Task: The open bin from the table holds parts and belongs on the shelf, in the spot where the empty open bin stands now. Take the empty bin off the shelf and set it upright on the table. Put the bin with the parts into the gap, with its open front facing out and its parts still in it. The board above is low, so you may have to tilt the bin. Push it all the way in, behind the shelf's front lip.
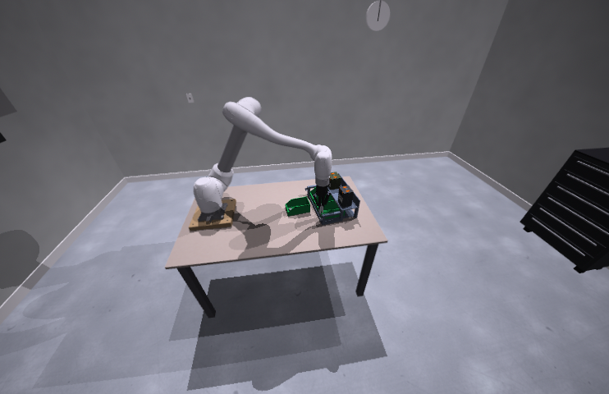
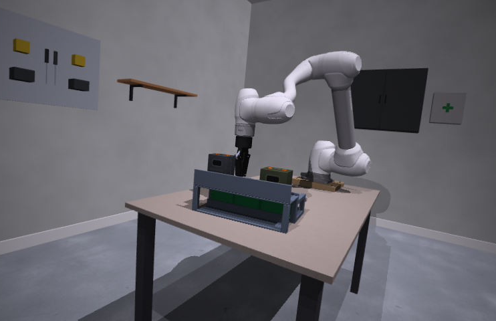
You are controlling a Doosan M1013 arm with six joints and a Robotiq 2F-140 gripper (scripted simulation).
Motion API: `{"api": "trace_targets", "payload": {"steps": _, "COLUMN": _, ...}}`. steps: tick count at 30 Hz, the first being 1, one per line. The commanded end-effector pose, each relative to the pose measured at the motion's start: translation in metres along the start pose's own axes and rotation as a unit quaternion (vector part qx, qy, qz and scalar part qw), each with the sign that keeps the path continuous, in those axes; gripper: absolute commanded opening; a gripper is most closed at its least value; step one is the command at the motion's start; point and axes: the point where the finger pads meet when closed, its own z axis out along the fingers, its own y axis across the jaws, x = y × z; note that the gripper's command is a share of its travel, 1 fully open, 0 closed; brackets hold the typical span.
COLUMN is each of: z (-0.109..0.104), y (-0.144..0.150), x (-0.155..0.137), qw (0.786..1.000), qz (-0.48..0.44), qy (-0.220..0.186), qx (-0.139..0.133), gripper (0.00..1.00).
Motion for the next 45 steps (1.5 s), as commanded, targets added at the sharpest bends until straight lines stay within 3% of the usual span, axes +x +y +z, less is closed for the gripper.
{"api": "trace_targets", "payload": {"steps": 1, "z": -0.0032, "y": 0.0001, "x": 0.0, "qw": 1.0, "qz": 0.0, "qy": 0.0, "qx": 0.0, "gripper": 0.1}}
{"api": "trace_targets", "payload": {"steps": 45, "z": -0.0075, "y": -0.0085, "x": 0.0, "qw": 1.0, "qz": 0.0, "qy": 0.0, "qx": 0.0, "gripper": 0.1}}
